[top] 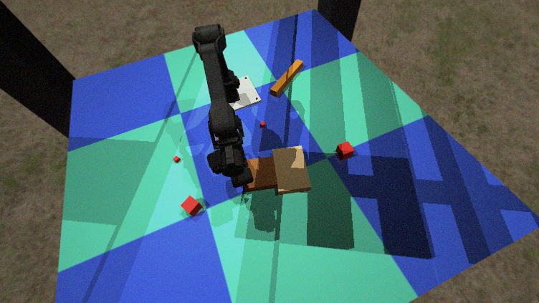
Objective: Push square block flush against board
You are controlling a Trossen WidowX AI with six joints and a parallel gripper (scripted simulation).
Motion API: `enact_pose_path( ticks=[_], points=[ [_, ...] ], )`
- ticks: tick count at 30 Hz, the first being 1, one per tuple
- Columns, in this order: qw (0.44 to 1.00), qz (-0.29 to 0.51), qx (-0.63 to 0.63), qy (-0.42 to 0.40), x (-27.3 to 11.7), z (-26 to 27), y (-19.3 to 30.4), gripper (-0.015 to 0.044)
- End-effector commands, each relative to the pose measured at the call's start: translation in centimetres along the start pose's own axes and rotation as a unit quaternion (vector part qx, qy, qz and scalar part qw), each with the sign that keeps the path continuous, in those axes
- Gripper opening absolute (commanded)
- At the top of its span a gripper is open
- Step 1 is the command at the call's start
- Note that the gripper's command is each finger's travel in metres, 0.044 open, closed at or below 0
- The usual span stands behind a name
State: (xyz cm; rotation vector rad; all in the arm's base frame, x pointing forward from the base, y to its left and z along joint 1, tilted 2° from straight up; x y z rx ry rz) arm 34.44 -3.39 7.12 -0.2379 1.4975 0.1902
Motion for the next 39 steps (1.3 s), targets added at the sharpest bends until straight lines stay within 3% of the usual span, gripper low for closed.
enact_pose_path(
  ticks=[1, 39],
  points=[
    [1.0, 0.005, -0.004, 0.001, 0.2, 0.1, 0.7, 0.0],
    [1.0, 0.006, -0.004, 0.0, 0.1, 1.0, 2.3, 0.0]
  ],
)
Point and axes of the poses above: the point midway between the two fingers, 35 mm back from their tips, its own x axis out along the fingers, its own z axis across the jaws, y = z × x, the point moved 2 cm from there along -x, back along the fingers, and after that the axes turned 13 degrees about -x, right-handed, at the moved point
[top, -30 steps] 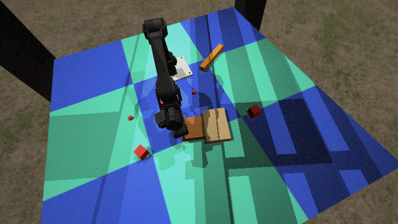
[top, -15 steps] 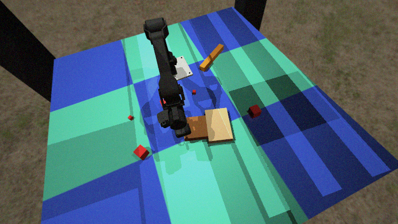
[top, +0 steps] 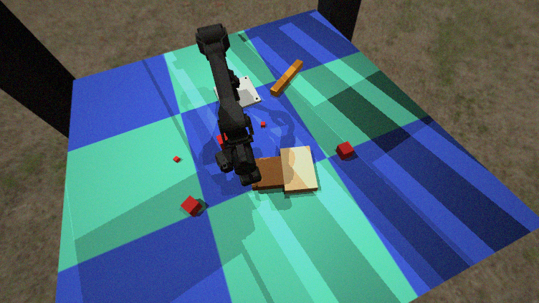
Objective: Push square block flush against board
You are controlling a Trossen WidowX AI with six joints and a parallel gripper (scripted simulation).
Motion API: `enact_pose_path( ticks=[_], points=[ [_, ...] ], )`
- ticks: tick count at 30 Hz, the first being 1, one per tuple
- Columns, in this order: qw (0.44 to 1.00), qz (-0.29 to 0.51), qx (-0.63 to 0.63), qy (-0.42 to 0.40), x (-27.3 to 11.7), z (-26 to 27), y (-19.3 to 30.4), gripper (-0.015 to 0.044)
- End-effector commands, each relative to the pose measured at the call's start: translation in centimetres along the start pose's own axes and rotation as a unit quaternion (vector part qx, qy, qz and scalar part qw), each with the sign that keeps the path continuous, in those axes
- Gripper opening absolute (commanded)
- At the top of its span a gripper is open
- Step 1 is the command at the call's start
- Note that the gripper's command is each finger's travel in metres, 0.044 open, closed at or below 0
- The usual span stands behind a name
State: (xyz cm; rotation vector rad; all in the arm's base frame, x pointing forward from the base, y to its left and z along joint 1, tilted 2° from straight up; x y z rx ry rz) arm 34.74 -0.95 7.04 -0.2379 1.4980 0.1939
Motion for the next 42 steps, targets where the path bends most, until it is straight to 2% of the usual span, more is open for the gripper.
enact_pose_path(
  ticks=[1, 29, 35, 42],
  points=[
    [1.0, 0.004, -0.002, 0.0, 0.1, 0.0, -0.1, 0.0],
    [1.0, 0.001, -0.002, 0.001, 0.0, -0.9, -4.0, 0.0],
    [1.0, 0.003, -0.005, 0.0, -4.9, -0.9, -4.1, 0.0],
    [1.0, -0.001, -0.031, -0.006, -5.3, -0.7, -3.6, 0.0]
  ],
)
Point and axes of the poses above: the point midway between the two fingers, 35 mm back from their tips, its own x axis out along the fingers, its own z axis across the jaws, y = z × x, the point moved 2 cm from there along -x, back along the fingers, and after that the axes turned 13 degrees about -x, right-handed, at the moved point
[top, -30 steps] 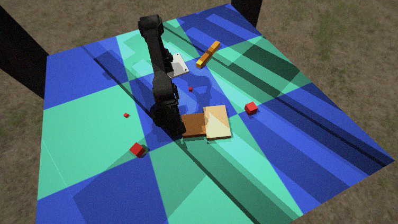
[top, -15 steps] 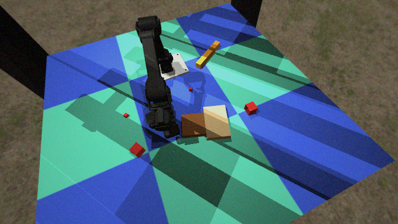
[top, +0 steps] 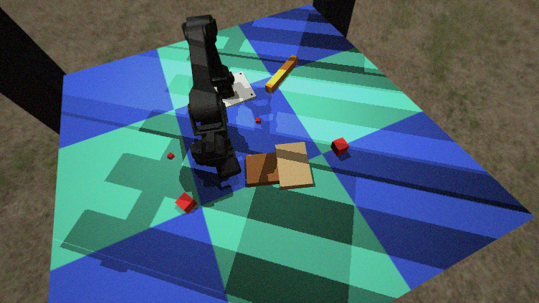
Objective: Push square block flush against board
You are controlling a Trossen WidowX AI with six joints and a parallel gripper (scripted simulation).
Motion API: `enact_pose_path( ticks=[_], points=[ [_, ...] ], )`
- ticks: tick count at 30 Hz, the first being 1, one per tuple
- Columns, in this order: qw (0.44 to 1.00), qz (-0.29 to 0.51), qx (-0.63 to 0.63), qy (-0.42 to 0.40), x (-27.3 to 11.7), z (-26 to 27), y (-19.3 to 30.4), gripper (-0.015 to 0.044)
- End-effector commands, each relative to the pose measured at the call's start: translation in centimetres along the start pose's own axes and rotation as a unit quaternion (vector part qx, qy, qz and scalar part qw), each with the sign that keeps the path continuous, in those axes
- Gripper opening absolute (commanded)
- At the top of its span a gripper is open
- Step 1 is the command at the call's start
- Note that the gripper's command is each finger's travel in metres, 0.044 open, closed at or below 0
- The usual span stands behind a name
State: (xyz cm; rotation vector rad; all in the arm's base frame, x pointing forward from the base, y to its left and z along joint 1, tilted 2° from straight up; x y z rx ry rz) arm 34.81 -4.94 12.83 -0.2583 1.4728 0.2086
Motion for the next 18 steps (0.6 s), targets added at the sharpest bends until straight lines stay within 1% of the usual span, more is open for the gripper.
enact_pose_path(
  ticks=[1, 9, 18],
  points=[
    [0.999, 0.003, -0.036, 0.005, 0.4, 0.0, 0.8, 0.0],
    [0.985, 0.006, -0.173, 0.006, 0.3, 0.3, 3.5, 0.0],
    [0.946, 0.01, -0.323, 0.005, 0.3, 0.4, 6.5, 0.0]
  ],
)
Point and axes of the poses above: the point midway between the two fingers, 35 mm back from their tips, its own x axis out along the fingers, its own z axis across the jaws, y = z × x, the point moved 2 cm from there along -x, back along the fingers, and after that the axes turned 13 degrees about -x, right-handed, at the moved point
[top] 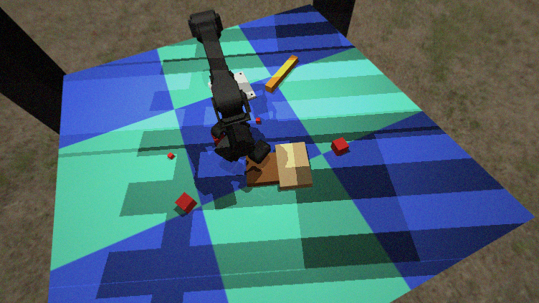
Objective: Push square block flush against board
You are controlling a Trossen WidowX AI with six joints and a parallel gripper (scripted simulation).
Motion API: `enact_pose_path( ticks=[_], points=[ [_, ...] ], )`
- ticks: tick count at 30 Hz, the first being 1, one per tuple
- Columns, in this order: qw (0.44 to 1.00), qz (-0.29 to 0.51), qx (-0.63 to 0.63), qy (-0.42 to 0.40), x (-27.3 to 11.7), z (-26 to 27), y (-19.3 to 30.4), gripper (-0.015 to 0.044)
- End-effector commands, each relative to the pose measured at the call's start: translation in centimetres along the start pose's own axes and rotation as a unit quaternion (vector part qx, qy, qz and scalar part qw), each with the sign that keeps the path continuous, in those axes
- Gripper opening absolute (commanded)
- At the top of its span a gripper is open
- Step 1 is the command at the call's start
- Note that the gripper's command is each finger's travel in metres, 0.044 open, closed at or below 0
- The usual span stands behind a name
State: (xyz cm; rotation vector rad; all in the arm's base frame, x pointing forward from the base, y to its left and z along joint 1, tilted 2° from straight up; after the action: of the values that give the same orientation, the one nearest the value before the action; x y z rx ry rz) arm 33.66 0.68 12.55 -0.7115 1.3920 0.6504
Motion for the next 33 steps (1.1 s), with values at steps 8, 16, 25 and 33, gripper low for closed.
enact_pose_path(
  ticks=[8, 16, 25, 33],
  points=[
    [0.984, 0.005, -0.177, 0.003, 0.2, 1.5, 3.0, 0.0],
    [0.951, 0.007, -0.31, 0.002, 0.2, 2.5, 5.4, 0.0],
    [0.937, 0.008, -0.349, 0.002, 2.9, 2.9, 6.0, 0.0],
    [0.936, 0.008, -0.351, 0.002, 5.7, 2.7, 6.1, 0.0]
  ],
)
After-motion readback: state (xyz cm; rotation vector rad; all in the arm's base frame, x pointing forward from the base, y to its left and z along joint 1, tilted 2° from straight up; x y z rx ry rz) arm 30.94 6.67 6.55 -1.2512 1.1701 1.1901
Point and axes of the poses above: the point midway between the two fingers, 35 mm back from their tips, its own x axis out along the fingers, its own z axis across the jaws, y = z × x, the point moved 2 cm from there along -x, back along the fingers, and after that the axes turned 13 degrees about -x, right-handed, at the moved point
